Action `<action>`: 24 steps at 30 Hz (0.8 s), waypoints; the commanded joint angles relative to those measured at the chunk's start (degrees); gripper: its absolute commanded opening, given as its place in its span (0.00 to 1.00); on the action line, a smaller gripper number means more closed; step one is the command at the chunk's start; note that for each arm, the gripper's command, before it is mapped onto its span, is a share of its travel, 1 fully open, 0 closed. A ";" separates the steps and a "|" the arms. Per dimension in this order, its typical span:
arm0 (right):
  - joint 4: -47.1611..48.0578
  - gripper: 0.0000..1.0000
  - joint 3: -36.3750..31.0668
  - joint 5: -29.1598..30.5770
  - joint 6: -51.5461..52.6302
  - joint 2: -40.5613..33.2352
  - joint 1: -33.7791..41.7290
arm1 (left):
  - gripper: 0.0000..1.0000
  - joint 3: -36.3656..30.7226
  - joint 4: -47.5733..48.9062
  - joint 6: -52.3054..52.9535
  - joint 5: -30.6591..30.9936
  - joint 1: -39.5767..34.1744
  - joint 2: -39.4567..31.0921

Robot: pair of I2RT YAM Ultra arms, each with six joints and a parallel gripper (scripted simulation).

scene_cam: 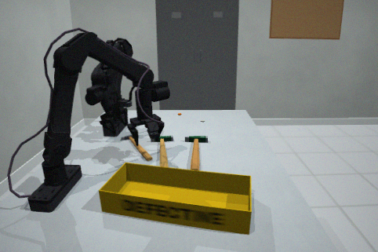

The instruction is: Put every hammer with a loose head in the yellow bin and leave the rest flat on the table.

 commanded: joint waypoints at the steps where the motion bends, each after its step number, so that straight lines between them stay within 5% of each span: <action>1: -1.06 0.66 1.34 -0.21 -2.59 0.61 0.52 | 1.00 -0.26 -1.28 1.03 -1.15 -0.38 0.66; 3: -0.66 0.43 1.21 -0.40 -6.79 0.54 0.40 | 1.00 0.47 -1.57 3.83 -0.29 0.13 -0.01; 4: -0.35 0.41 1.37 -0.58 -9.74 0.72 0.46 | 1.00 0.95 -2.08 5.98 0.28 0.67 -0.52; 7: 0.56 0.41 2.06 -1.06 -18.26 1.44 0.65 | 1.00 2.98 -3.44 12.57 1.64 3.38 -3.06; 13: 1.38 0.41 3.10 -1.95 -29.11 2.46 0.71 | 1.00 1.19 -1.54 8.12 0.93 2.40 -1.43; 24: 2.89 0.41 5.63 -4.00 -50.99 4.96 0.67 | 1.00 8.12 -6.42 25.31 2.10 4.45 -9.52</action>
